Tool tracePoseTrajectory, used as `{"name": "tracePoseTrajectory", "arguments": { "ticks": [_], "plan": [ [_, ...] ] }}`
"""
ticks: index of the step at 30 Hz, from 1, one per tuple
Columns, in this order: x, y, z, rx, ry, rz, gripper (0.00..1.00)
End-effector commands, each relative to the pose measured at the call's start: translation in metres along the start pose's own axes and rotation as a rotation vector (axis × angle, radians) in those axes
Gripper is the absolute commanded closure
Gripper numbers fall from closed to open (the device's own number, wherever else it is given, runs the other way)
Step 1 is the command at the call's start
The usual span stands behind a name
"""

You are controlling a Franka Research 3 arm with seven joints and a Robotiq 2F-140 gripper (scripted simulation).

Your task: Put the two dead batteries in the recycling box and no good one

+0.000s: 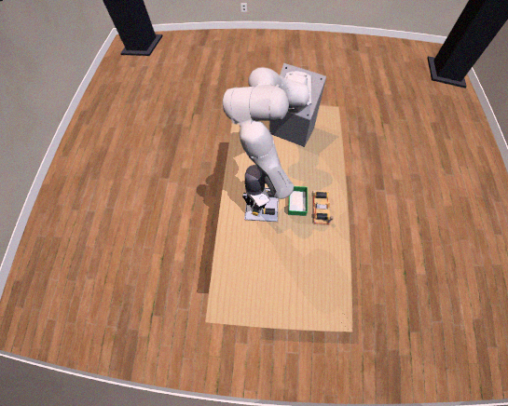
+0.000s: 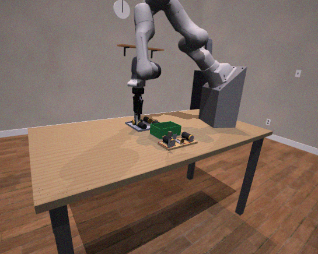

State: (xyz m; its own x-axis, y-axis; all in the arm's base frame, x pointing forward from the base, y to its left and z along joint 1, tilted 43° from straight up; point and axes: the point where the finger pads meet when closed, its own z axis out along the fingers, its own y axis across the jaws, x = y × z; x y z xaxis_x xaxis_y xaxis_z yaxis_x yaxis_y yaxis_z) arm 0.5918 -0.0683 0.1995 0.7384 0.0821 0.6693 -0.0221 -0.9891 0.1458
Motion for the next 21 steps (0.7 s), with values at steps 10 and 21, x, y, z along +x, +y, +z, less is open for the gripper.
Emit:
{"name": "tracePoseTrajectory", "arguments": {
  "ticks": [10, 21],
  "plan": [
    [0.0, 0.0, 0.0, -0.001, 0.0, 0.009, 0.84],
    [0.0, 0.0, -0.04, -0.001, 0.0, 0.009, 0.84]
  ]
}}
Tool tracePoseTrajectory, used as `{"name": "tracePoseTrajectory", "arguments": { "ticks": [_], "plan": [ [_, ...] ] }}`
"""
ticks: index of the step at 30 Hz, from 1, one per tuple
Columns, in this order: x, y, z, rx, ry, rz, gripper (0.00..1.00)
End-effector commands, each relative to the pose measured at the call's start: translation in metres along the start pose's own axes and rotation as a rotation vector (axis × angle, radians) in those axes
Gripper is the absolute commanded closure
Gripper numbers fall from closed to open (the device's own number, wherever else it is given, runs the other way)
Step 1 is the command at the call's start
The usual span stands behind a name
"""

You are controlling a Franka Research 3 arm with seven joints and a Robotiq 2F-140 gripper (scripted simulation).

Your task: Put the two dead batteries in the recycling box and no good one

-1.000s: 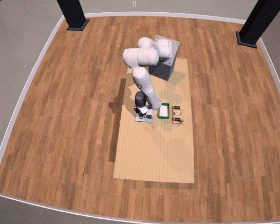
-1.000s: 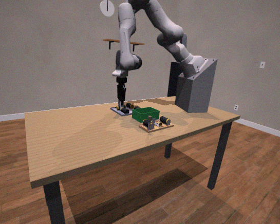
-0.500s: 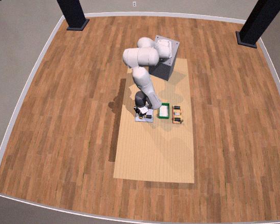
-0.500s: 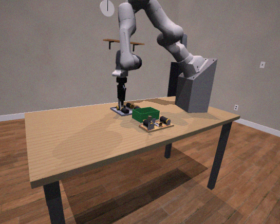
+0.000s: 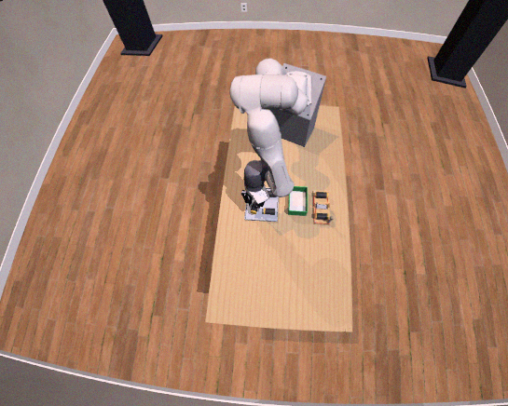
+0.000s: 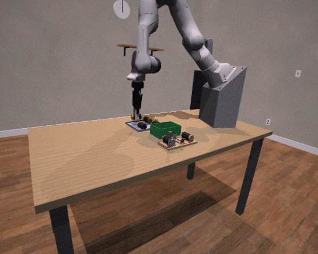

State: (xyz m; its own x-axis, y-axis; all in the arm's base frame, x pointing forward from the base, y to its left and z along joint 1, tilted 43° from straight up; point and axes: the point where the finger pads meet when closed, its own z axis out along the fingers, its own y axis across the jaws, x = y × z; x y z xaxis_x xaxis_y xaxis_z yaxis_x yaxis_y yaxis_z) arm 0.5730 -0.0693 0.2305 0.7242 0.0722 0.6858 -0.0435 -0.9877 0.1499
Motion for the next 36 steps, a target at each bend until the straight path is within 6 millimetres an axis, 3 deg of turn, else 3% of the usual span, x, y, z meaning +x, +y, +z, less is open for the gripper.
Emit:
{"name": "tracePoseTrajectory", "arguments": {
  "ticks": [1, 12, 17, 19, 23, 36],
  "plan": [
    [-0.007, -0.006, -0.005, 0.017, -0.021, -0.004, 0.84],
    [-0.007, -0.006, -0.014, 0.017, -0.021, -0.004, 0.84],
    [-0.006, -0.005, -0.052, 0.017, -0.021, -0.004, 0.84],
    [-0.006, -0.005, -0.052, 0.017, -0.021, -0.004, 0.84],
    [-0.006, -0.005, -0.079, 0.017, -0.021, -0.004, 0.84],
    [-0.005, -0.005, -0.081, 0.016, -0.021, 0.062, 0.84]
  ]
}}
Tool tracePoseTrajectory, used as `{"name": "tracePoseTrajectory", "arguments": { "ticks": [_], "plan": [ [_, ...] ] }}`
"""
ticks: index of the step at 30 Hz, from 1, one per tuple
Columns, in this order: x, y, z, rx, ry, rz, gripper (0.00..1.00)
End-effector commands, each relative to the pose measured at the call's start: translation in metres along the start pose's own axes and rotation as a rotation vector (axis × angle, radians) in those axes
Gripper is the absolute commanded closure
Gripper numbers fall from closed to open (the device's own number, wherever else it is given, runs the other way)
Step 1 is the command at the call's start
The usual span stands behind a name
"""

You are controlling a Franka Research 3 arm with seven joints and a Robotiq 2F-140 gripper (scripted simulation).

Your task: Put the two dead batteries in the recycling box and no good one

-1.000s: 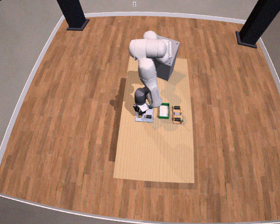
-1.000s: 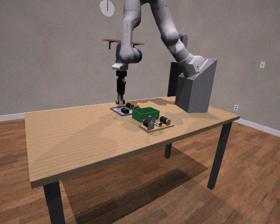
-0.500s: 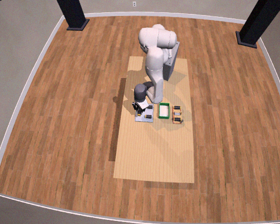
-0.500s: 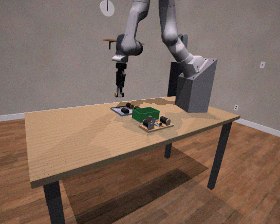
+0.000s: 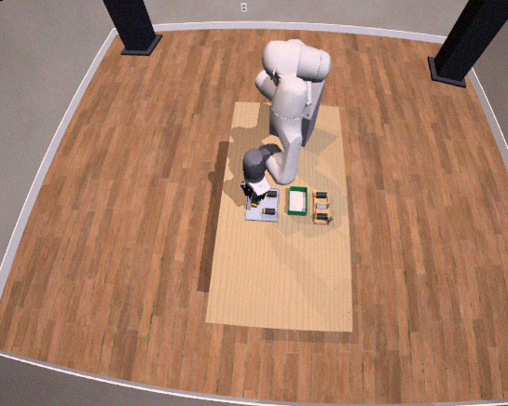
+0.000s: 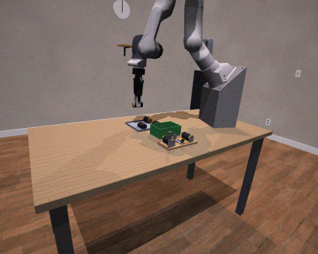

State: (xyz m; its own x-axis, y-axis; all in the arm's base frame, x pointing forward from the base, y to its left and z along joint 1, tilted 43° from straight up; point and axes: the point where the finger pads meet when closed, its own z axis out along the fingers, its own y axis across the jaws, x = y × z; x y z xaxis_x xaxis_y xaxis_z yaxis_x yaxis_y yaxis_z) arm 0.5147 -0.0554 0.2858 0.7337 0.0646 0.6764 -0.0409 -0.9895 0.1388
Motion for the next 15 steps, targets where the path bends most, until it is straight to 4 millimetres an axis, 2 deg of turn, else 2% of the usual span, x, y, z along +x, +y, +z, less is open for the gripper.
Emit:
{"name": "tracePoseTrajectory", "arguments": {
  "ticks": [1, 6, 15],
  "plan": [
    [-0.0023, -0.0017, 0.0004, 0.007, -0.007, 0.085, 0.84],
    [-0.0023, -0.0017, 0.0004, 0.006, -0.008, 0.308, 0.84],
    [-0.0023, -0.0017, 0.0004, 0.003, -0.009, 0.91, 0.84]
  ]
}}
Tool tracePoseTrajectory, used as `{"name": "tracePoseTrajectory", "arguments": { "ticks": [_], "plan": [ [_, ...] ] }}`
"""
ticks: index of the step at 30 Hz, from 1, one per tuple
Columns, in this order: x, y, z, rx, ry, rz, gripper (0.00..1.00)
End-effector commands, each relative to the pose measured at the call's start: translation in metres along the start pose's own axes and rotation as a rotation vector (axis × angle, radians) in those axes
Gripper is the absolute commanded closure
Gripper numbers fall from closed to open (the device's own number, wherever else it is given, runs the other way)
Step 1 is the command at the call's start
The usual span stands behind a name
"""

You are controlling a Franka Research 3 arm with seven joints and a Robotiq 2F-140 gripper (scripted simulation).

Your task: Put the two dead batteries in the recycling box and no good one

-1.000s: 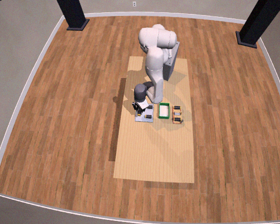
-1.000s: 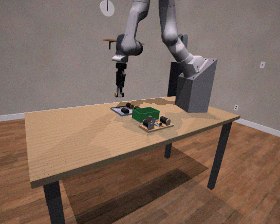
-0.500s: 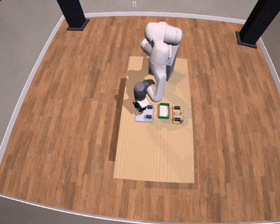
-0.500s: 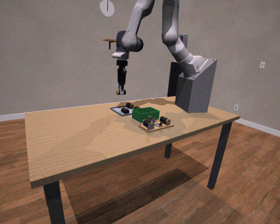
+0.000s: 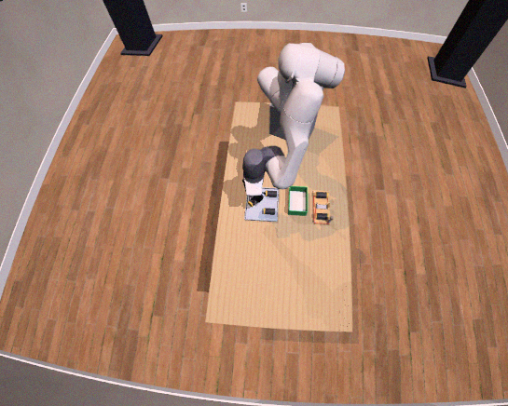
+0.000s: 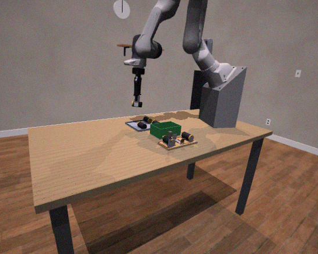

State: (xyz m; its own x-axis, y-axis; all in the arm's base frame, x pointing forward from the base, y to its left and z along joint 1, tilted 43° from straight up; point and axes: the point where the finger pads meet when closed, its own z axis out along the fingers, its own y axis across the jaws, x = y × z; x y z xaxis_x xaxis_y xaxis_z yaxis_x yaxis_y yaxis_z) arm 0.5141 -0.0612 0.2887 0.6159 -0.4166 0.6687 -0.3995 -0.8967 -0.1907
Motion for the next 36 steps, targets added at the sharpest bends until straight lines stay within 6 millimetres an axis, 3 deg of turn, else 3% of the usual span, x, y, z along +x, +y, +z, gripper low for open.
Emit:
{"name": "tracePoseTrajectory", "arguments": {
  "ticks": [1, 8, 13, 28, 36],
  "plan": [
    [-0.007, -0.005, 0.002, 0.015, -0.025, 0.409, 0.84],
    [-0.007, -0.005, 0.002, 0.011, -0.028, 0.745, 0.84],
    [-0.007, -0.005, 0.002, 0.009, -0.029, 0.886, 0.84],
    [-0.007, -0.006, 0.002, 0.009, -0.029, 0.913, 0.84],
    [-0.02, -0.018, 0.002, 0.009, -0.029, 0.913, 0.84]
  ]
}}
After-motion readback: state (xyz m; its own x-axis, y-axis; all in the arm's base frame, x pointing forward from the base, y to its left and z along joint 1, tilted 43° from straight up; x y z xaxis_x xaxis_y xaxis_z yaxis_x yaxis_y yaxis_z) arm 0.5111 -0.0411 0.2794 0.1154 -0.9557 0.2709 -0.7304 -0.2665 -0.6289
